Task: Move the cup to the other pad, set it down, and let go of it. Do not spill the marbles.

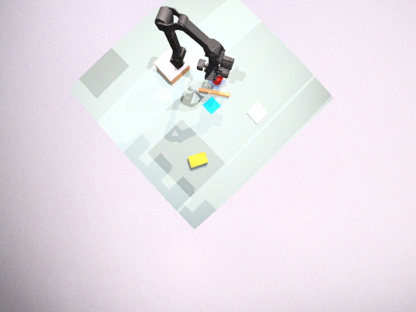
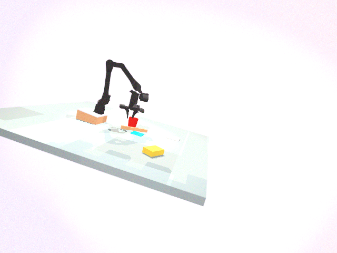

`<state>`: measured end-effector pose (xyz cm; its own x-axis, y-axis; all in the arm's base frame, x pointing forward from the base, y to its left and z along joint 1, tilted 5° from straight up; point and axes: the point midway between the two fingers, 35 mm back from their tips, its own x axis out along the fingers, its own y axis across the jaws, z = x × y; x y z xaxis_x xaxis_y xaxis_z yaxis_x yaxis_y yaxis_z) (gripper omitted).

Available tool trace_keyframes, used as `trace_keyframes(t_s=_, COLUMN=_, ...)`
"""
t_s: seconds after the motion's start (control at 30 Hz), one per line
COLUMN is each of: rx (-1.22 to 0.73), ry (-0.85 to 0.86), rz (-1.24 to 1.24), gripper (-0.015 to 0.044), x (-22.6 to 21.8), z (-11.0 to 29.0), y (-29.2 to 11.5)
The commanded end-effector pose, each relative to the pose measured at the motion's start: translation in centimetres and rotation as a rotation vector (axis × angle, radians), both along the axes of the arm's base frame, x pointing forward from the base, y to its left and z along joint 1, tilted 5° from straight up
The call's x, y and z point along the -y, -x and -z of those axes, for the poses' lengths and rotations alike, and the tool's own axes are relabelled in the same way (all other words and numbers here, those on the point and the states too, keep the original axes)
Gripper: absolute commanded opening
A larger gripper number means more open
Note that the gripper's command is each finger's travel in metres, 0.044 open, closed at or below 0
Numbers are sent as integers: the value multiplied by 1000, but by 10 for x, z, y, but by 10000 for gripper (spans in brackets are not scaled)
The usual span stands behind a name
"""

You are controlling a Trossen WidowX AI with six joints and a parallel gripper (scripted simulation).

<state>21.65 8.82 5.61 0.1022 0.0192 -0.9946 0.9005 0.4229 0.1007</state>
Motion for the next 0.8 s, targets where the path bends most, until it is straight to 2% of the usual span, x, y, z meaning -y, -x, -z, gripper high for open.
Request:
trace_keyframes(t_s=0.0, rx=2, ry=4, rz=1, gripper=148, x=1, z=7, y=-1)
trace_keyframes(t_s=0.47, rx=2, ry=5, rz=1, gripper=148, x=2, z=23, y=-1)
trace_keyframes(t_s=0.5, rx=-2, ry=1, rz=3, gripper=121, x=1, z=22, y=0)
trace_keyframes(t_s=0.77, rx=-2, ry=1, rz=3, gripper=68, x=1, z=22, y=0)
